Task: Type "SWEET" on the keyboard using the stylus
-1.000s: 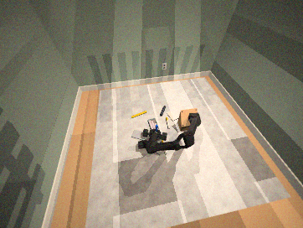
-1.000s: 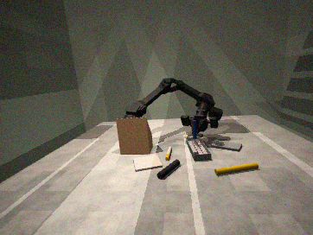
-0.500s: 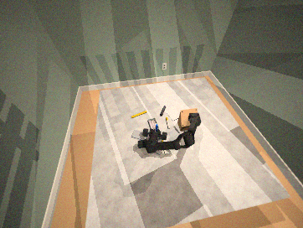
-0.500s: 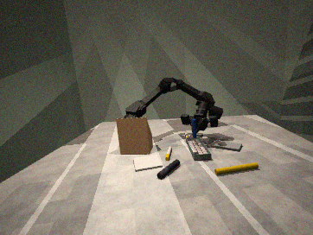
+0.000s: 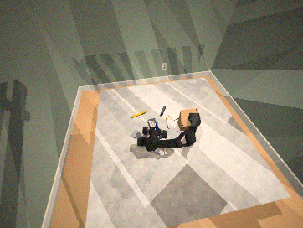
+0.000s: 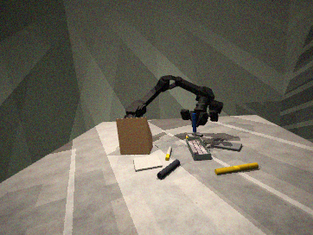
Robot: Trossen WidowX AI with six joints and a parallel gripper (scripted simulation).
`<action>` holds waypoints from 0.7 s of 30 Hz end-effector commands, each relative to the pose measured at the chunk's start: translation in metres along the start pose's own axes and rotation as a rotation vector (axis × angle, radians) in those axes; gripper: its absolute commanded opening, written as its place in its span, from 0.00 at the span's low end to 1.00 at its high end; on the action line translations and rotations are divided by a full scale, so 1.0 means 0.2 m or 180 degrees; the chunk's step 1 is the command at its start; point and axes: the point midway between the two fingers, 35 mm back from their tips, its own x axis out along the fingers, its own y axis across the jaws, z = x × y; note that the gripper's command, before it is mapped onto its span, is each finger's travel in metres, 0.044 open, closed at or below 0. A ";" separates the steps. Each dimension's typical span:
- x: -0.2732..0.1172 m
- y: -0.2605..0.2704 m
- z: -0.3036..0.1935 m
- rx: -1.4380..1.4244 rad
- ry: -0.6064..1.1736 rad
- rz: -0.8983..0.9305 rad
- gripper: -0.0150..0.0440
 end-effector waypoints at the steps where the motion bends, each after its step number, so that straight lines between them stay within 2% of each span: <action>1: 0.01 -0.01 -0.01 0.0011 -0.0002 0.0002 0.29; 2: 0.02 -0.01 -0.01 0.0010 -0.0001 0.0001 0.25; 12: 0.29 -0.20 -0.20 -0.0007 0.0023 -0.0002 0.25; 21: 0.32 -0.20 -0.16 -0.0008 0.0022 -0.0001 0.25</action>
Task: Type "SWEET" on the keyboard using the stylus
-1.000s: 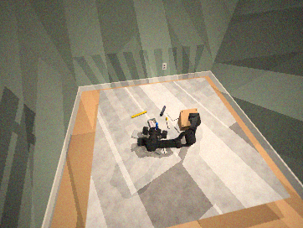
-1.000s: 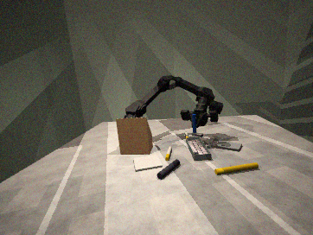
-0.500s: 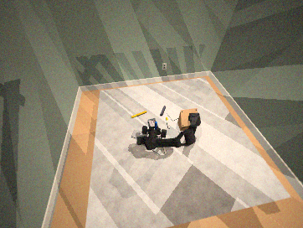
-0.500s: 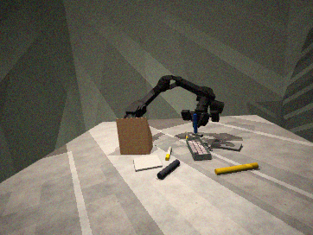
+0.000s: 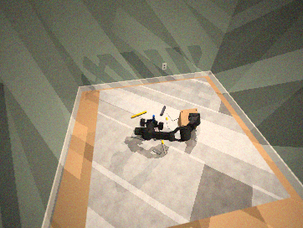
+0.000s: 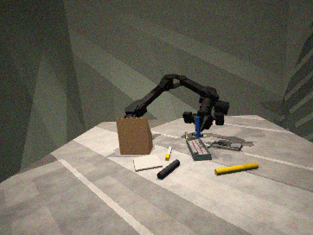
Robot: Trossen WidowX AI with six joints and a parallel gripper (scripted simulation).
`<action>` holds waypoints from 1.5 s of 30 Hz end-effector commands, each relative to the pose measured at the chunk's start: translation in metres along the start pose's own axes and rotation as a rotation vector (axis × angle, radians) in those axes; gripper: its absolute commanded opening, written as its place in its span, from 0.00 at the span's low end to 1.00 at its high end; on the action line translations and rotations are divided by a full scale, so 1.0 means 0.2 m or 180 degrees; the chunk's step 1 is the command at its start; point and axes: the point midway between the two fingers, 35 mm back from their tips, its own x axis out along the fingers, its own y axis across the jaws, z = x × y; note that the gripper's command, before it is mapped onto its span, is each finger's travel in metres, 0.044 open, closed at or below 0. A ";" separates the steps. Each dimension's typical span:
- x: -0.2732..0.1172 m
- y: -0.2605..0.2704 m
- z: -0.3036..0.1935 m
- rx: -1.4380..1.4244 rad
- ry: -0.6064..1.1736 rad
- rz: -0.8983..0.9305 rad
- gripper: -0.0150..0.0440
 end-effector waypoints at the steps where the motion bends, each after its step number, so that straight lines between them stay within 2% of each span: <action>1: 0.04 -0.01 0.04 -0.0008 0.0009 0.0000 0.25; 19: 0.05 0.00 0.06 -0.0008 0.0009 0.0001 0.25; 22: 0.05 -0.01 0.07 -0.0008 0.0008 0.0000 0.39; 23: 0.05 -0.01 0.07 -0.0008 0.0008 0.0000 0.39; 45: 0.07 -0.01 0.11 -0.0009 0.0007 0.0000 0.39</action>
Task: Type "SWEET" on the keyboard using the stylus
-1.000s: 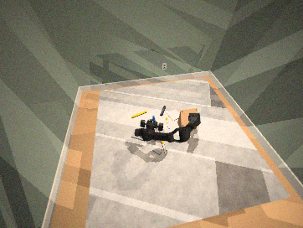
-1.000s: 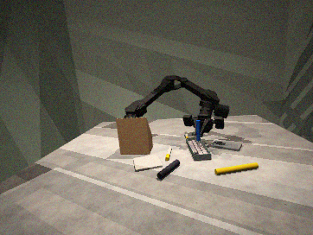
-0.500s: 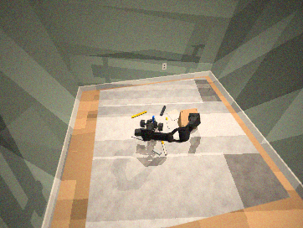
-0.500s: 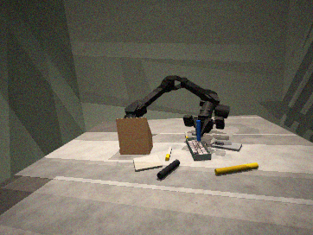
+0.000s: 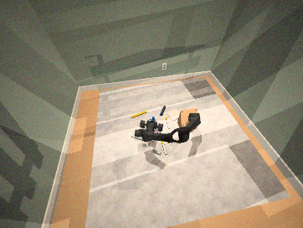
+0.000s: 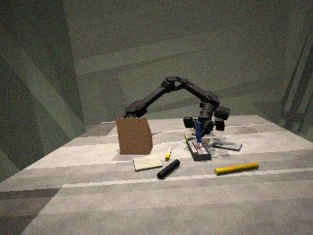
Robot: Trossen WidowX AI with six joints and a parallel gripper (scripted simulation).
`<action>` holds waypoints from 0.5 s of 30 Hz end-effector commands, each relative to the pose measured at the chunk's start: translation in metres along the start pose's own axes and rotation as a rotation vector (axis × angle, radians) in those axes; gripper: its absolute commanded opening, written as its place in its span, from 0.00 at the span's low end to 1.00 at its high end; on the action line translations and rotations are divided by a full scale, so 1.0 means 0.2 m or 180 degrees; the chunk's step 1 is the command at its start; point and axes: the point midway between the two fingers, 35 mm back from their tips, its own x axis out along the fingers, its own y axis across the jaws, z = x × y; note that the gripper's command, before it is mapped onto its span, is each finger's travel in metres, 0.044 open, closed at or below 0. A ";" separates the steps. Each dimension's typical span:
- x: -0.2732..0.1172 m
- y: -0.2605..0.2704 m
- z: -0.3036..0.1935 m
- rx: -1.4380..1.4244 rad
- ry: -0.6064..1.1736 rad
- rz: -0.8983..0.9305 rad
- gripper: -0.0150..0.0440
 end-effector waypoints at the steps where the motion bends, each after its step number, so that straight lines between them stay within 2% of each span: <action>1: 0.01 0.00 0.01 0.0024 -0.0009 -0.0003 0.39; 15: 0.02 0.00 0.04 0.0024 -0.0010 -0.0002 0.39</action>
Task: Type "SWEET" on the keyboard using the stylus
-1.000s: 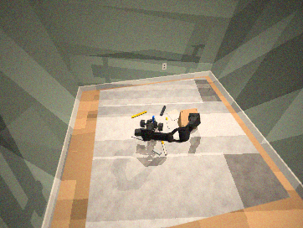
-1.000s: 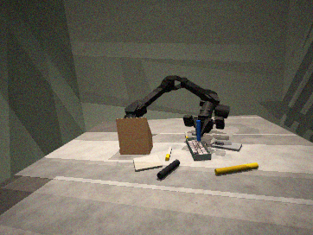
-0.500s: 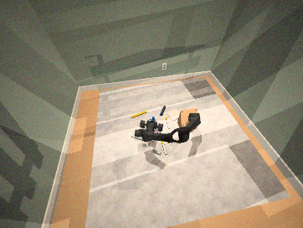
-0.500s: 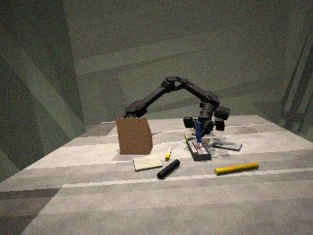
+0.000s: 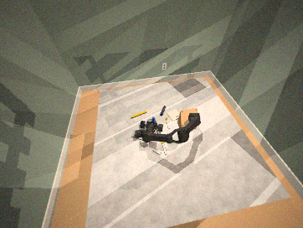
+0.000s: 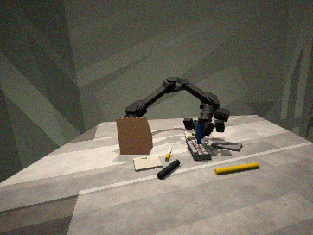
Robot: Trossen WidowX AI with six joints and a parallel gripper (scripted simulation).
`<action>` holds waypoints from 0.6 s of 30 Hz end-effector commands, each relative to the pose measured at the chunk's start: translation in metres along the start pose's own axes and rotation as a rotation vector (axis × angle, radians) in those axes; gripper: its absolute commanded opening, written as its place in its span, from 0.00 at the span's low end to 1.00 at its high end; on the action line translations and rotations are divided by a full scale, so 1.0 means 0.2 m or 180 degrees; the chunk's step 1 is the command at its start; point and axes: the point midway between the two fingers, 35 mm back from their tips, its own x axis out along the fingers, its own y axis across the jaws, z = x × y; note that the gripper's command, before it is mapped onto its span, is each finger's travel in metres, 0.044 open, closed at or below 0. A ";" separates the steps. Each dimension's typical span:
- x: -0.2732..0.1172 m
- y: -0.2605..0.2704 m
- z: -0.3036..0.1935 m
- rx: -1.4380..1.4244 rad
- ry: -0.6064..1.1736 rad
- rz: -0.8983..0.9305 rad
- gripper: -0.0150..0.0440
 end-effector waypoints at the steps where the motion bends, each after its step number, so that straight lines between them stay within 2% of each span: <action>1: 0.01 0.00 0.00 0.0025 -0.0009 -0.0002 0.39; 18: 0.01 0.00 0.01 0.0025 -0.0009 -0.0002 0.39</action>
